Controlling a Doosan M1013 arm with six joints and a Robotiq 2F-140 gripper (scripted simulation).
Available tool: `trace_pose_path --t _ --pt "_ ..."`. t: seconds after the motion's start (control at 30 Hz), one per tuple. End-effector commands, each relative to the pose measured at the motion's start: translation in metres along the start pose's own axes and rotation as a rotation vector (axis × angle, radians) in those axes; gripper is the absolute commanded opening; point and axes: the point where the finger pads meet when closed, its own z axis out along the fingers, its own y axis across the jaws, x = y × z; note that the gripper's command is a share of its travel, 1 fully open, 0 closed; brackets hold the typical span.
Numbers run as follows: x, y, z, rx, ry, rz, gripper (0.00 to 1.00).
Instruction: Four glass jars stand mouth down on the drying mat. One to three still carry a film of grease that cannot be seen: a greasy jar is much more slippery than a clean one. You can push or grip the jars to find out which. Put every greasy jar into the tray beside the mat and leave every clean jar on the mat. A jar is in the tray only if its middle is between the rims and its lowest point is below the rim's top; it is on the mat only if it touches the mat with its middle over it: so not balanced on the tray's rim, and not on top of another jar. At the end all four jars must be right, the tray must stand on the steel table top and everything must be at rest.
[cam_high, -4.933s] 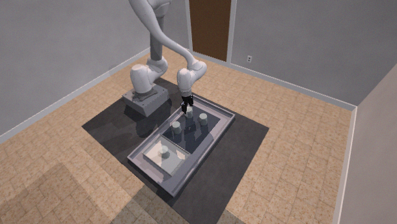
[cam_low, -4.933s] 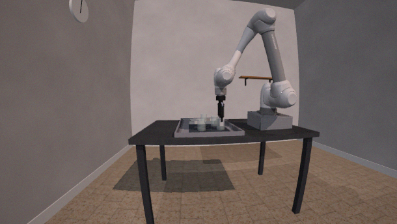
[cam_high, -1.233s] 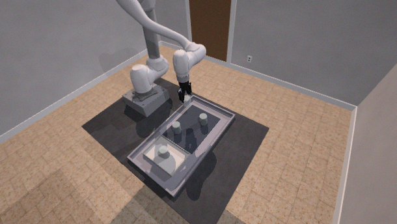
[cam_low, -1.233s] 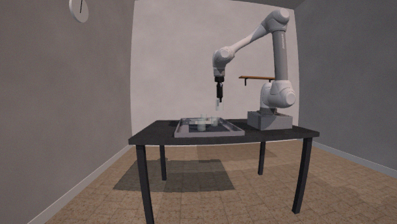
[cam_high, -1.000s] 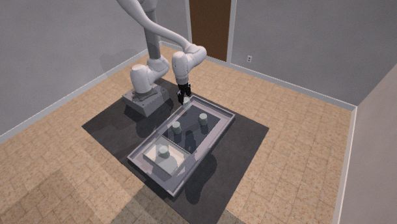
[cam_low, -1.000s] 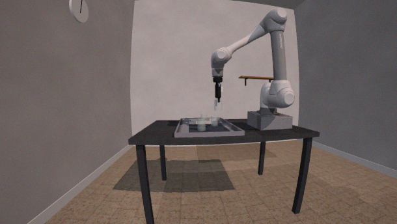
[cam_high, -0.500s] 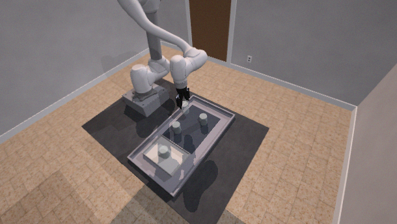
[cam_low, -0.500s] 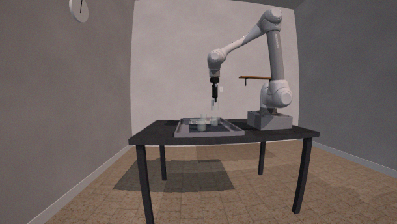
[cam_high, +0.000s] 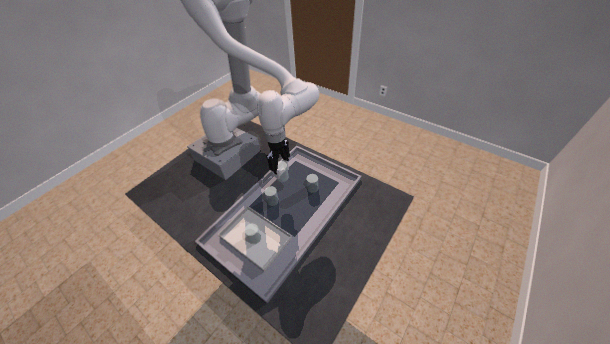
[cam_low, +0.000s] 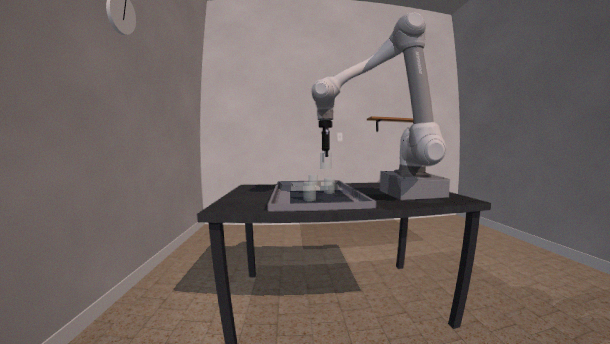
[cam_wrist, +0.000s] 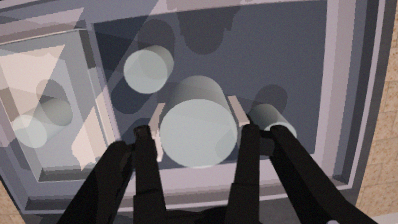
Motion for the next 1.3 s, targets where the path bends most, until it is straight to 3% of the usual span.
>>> trace_pose_path --t 0.0,1.27 --pt "-0.004 -0.008 0.000 0.000 0.000 0.000 0.00" --pt "-0.052 -0.110 0.000 0.000 0.000 0.000 0.00"
